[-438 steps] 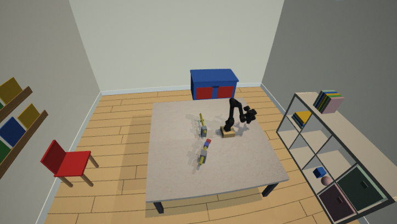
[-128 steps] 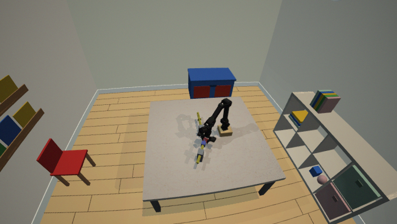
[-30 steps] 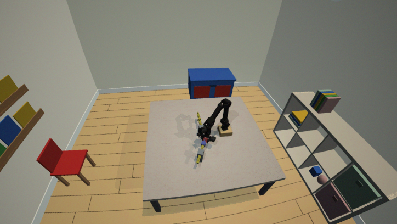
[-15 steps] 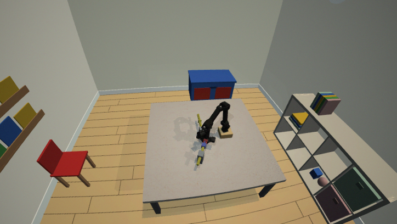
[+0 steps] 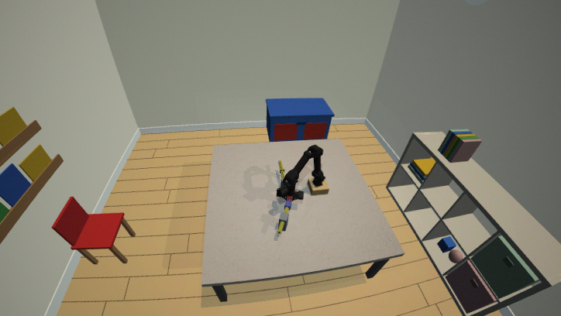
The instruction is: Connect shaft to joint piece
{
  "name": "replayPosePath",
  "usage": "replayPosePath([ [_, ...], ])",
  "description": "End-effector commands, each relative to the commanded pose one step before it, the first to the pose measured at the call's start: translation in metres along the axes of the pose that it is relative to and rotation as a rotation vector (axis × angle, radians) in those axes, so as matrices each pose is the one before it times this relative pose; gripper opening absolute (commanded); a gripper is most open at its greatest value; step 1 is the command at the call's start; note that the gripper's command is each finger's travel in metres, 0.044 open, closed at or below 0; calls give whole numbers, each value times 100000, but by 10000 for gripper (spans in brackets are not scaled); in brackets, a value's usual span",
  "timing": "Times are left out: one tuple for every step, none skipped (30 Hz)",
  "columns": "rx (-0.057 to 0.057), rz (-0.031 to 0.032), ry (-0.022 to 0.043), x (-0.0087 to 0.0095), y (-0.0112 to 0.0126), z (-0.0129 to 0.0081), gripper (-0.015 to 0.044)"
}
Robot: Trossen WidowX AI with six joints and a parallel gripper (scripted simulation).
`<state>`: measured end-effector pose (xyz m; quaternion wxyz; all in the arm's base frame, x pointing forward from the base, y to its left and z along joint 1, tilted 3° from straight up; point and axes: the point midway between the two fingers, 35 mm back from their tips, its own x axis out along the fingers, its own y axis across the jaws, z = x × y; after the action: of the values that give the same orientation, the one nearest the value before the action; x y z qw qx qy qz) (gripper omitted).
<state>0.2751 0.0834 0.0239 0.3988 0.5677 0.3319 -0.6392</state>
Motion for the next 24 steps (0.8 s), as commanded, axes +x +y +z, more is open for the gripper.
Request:
replayPosePath([
  [-5613,856,-5373,-247,267,103,0],
  [-1052,170,-1051,-48,49,23,0],
  [-1050,181,-1048,-48,50,23,0],
  [181,-53,163,5,-9,-4,0],
  [-114,-19,-159,-7,1,9,0],
  [-228,28,-249,-11,9,9,0],
  [-347,55,-365,-16,15,11,0],
  [-439,78,-455,-20,20,13,0],
  [-489,93,-503,-23,22,13,0],
  [166,-37,142,6,-8,-3,0],
  [202,-59,90,5,-16,4,0],
  [-111,12,-140,-4,3,5,0],
  [-171,22,-222,-6,7,6,0],
  [-186,29,-231,-7,8,6,0],
  [-186,32,-226,-8,8,5,0],
  [325,-71,266,13,-16,-6,0],
  [200,-58,86,7,-12,0,0],
  [0,0,0,0,0,0,0],
  [-53,1,-108,-3,4,2,0],
  [-53,1,-108,-3,4,2,0],
  [-77,8,-174,-6,5,2,0],
  [0,0,0,0,0,0,0],
  [197,-43,124,6,-9,-3,0],
  [197,-44,124,6,-9,-3,0],
])
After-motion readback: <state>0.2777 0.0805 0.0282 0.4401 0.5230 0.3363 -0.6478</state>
